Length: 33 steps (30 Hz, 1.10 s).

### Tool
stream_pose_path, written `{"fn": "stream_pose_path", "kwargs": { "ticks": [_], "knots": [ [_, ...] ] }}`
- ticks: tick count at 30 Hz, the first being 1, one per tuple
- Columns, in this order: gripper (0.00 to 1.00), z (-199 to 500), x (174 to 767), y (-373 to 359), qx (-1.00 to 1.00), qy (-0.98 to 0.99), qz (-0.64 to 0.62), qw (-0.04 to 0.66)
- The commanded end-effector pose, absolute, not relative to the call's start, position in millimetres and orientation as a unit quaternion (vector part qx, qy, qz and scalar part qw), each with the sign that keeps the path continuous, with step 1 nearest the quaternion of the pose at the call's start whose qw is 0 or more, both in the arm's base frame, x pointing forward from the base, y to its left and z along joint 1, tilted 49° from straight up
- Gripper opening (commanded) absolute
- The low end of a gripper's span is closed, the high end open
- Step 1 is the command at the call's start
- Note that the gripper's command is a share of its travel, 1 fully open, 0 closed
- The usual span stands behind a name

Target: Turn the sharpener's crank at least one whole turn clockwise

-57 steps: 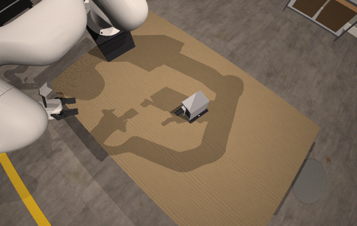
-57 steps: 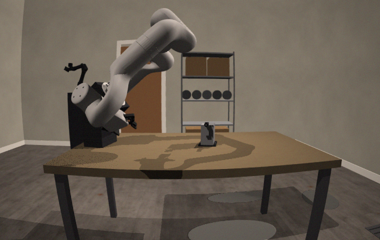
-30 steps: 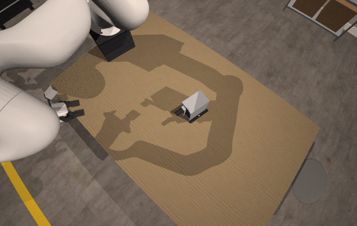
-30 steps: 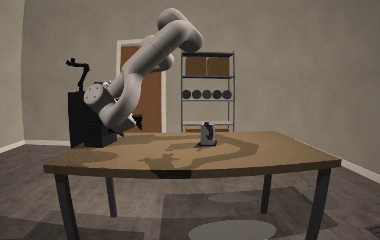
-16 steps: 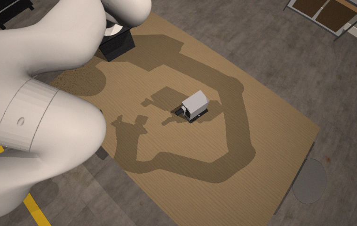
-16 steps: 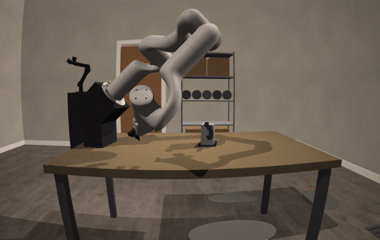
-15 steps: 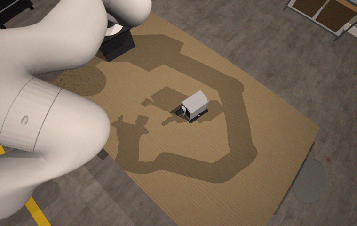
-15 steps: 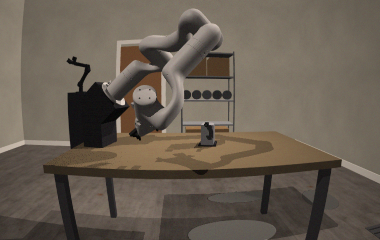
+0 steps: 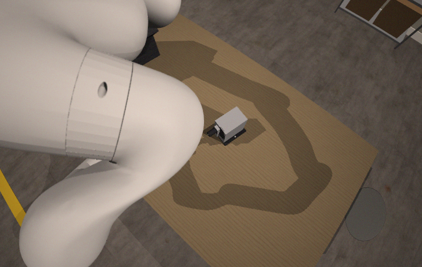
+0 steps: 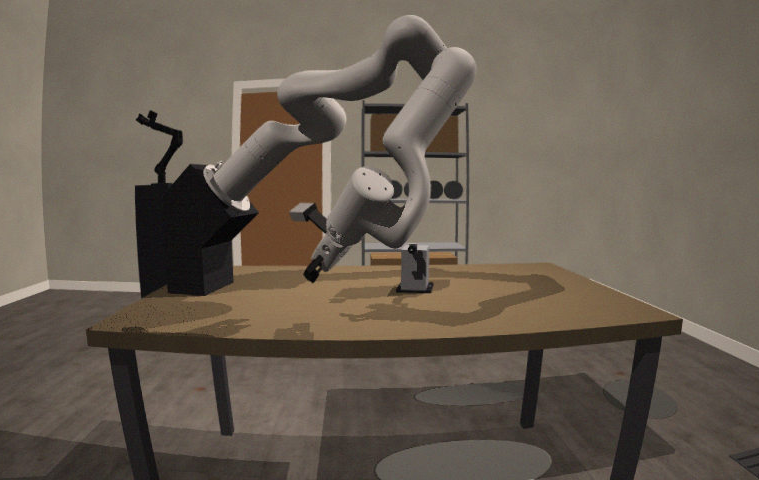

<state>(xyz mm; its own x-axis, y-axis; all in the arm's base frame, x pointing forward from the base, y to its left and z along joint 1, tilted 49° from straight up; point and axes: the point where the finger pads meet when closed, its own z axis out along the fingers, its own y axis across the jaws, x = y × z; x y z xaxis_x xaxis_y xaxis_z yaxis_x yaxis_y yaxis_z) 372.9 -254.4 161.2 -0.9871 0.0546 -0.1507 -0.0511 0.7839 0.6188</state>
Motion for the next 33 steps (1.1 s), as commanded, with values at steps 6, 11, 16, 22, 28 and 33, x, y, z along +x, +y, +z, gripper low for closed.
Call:
{"fn": "stream_pose_path", "kwargs": {
  "ticks": [6, 11, 16, 22, 28, 33],
  "knots": [
    [1.0, 188, 396, -219, -0.119, 0.963, 0.222, 0.097],
    [1.0, 196, 402, -208, -0.155, 0.964, 0.191, 0.103],
    [1.0, 214, 413, -185, -0.231, 0.958, 0.127, 0.117],
    [1.0, 232, 422, -163, -0.3, 0.942, 0.066, 0.134],
    [1.0, 245, 428, -147, -0.345, 0.927, 0.026, 0.147],
    [1.0, 266, 435, -123, -0.412, 0.895, -0.037, 0.169]
  ]
}}
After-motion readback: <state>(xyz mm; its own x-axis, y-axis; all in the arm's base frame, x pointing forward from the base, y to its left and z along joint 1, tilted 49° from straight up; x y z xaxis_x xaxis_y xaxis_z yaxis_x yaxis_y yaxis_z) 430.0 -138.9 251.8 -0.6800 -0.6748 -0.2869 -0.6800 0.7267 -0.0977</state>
